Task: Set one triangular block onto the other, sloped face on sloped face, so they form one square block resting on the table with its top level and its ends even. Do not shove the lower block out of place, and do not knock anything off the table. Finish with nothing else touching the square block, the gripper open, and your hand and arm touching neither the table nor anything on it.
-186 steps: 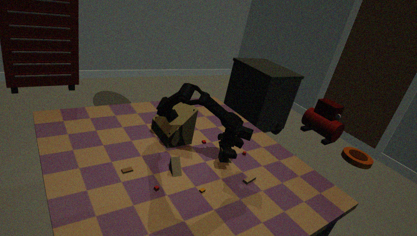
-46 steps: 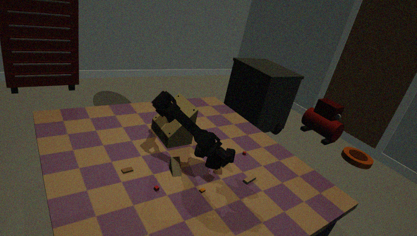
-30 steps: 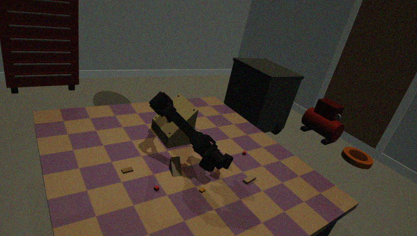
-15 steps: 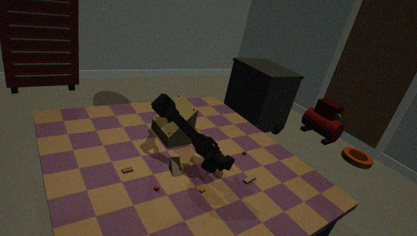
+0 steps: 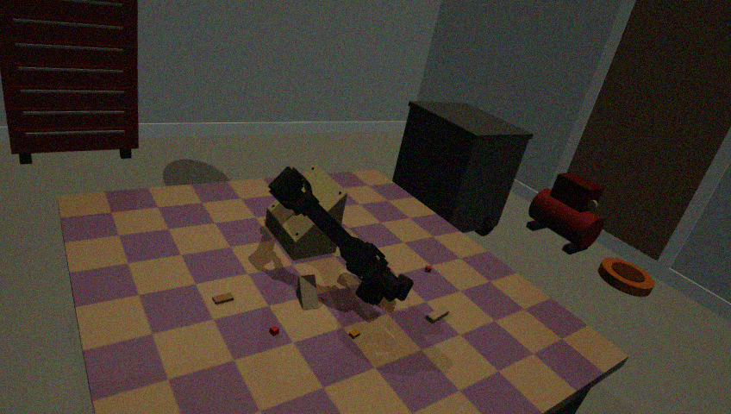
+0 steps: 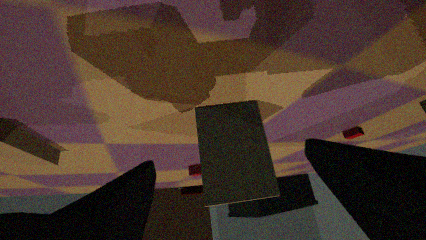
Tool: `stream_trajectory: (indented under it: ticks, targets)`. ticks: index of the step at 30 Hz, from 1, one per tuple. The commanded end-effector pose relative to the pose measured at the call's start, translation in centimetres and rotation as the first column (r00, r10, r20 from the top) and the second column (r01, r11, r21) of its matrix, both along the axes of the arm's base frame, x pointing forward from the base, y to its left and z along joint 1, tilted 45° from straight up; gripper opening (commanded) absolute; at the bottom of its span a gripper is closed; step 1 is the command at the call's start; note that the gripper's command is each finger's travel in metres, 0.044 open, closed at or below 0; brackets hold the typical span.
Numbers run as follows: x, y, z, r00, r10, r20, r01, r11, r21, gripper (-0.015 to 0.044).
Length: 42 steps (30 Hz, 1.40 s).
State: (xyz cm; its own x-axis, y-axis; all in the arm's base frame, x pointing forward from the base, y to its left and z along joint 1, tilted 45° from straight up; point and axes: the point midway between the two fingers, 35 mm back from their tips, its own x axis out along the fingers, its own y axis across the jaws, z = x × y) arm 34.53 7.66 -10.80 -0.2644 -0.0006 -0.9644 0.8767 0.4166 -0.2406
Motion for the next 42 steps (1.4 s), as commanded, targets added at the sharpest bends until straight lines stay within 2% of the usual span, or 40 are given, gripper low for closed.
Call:
stream_trajectory:
  ticks: [1, 28, 37, 42]
  targets:
    - [-0.2, 0.1, -0.6, 1.0, -0.007, -0.002, 0.007, 1.0, 0.004, 0.044]
    - [-1.7, 0.0, -4.4, 1.0, -0.007, -0.003, 0.007, 1.0, 0.004, 0.044]
    - [-1.7, 0.0, -4.4, 1.0, -0.007, -0.003, 0.007, 1.0, 0.004, 0.0204]
    - [-1.7, 0.0, -4.4, 1.0, -0.007, -0.003, 0.007, 1.0, 0.004, 0.017]
